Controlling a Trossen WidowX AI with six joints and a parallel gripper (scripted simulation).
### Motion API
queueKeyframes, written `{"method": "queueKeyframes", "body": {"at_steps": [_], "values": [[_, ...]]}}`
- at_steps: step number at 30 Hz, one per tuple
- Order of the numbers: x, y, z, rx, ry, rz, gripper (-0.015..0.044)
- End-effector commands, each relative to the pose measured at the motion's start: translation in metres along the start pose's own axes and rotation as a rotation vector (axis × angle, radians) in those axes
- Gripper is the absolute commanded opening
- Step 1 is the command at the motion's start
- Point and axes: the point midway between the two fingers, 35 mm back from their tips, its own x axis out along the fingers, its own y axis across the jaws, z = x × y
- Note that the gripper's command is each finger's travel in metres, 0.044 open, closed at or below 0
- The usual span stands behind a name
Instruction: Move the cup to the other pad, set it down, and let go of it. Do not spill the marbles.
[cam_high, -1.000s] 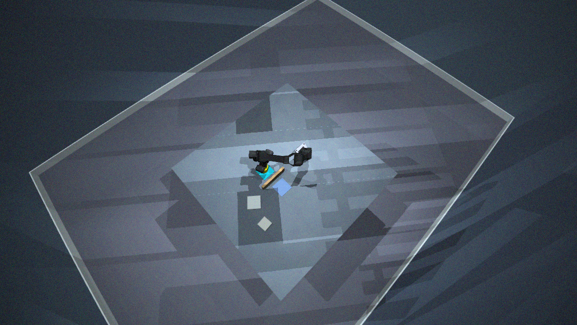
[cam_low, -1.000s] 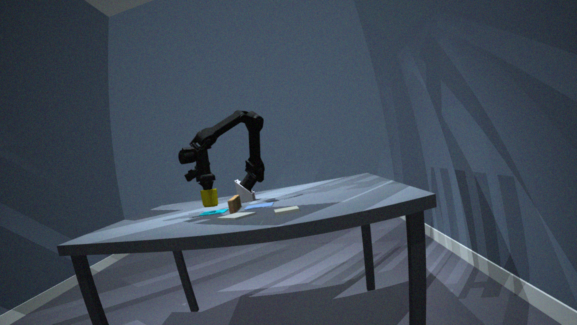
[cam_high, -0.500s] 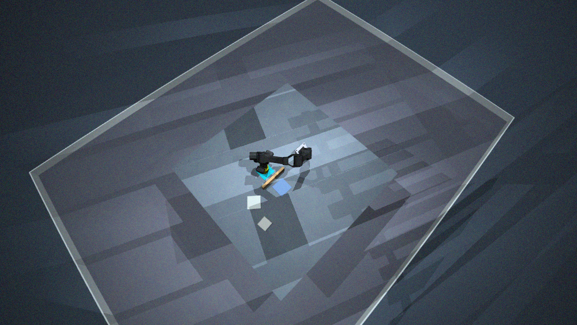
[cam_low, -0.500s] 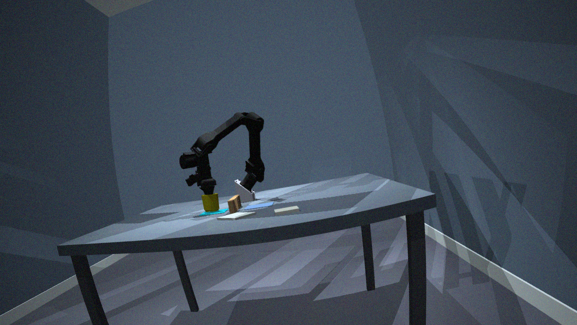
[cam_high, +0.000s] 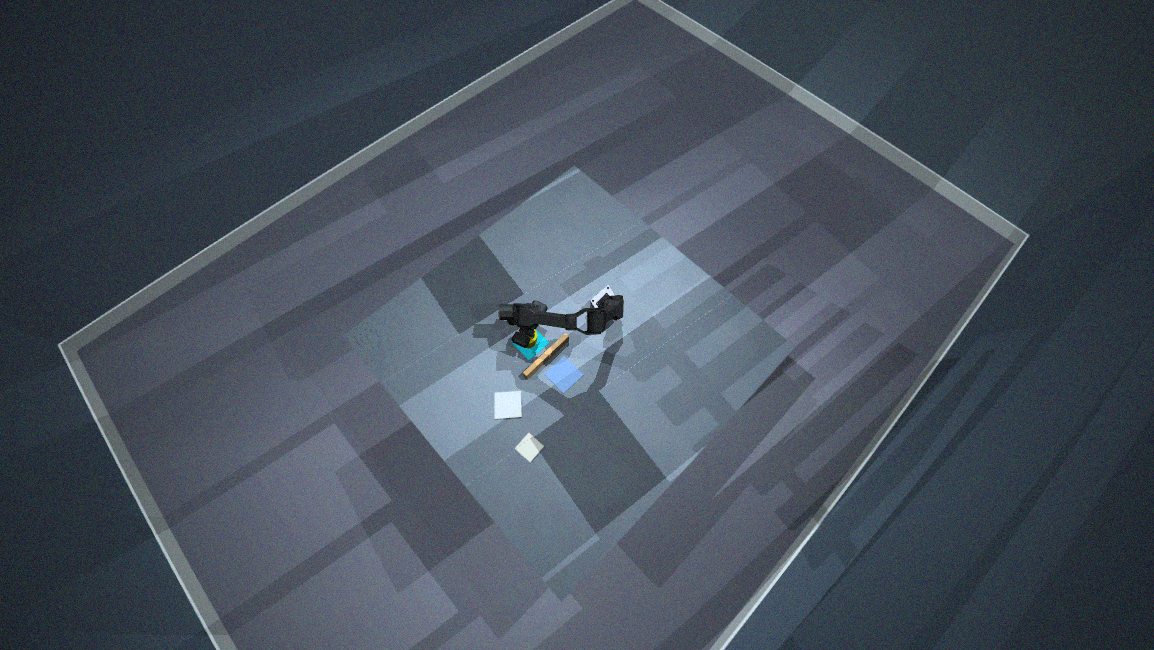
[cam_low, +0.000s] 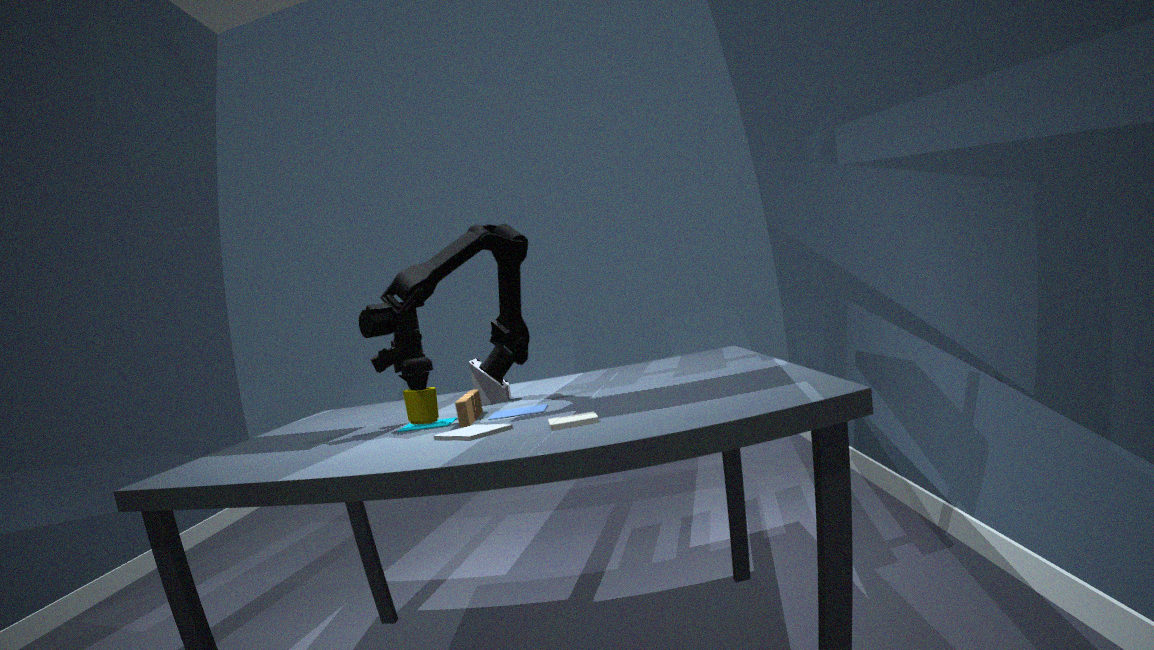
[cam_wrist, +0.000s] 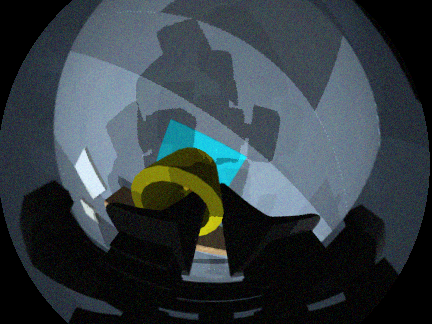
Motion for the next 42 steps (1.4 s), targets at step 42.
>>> {"method": "queueKeyframes", "body": {"at_steps": [42], "values": [[-0.053,-0.006,-0.005,0.008,0.004,0.003,0.0147]]}}
